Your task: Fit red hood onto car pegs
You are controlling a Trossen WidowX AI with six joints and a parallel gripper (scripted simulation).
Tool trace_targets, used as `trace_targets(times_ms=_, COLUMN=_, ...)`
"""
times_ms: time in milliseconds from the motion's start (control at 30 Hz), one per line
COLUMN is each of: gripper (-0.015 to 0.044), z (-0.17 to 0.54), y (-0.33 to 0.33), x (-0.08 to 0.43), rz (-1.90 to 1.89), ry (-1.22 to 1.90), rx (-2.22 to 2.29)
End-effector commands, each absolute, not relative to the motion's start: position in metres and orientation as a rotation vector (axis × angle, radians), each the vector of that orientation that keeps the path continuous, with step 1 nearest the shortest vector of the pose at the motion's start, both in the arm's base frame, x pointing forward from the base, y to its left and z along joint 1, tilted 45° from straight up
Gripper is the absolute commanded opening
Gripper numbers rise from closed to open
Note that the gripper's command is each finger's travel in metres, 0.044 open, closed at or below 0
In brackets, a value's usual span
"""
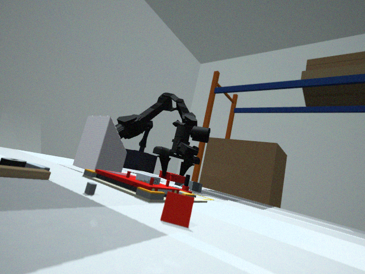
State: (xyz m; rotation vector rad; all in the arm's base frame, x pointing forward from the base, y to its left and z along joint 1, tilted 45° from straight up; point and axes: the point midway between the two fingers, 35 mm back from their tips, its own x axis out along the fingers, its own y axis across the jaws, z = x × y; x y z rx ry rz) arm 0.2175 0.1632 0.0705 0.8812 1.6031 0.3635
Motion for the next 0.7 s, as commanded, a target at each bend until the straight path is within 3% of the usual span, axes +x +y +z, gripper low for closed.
trace_targets(times_ms=0, gripper=0.0, z=0.084, y=0.154, x=0.219, rz=0.376, ry=1.588, rx=0.879)
trace_targets(times_ms=667, gripper=0.0, z=0.122, y=0.114, x=0.219, rz=0.373, ry=1.589, rx=0.877)
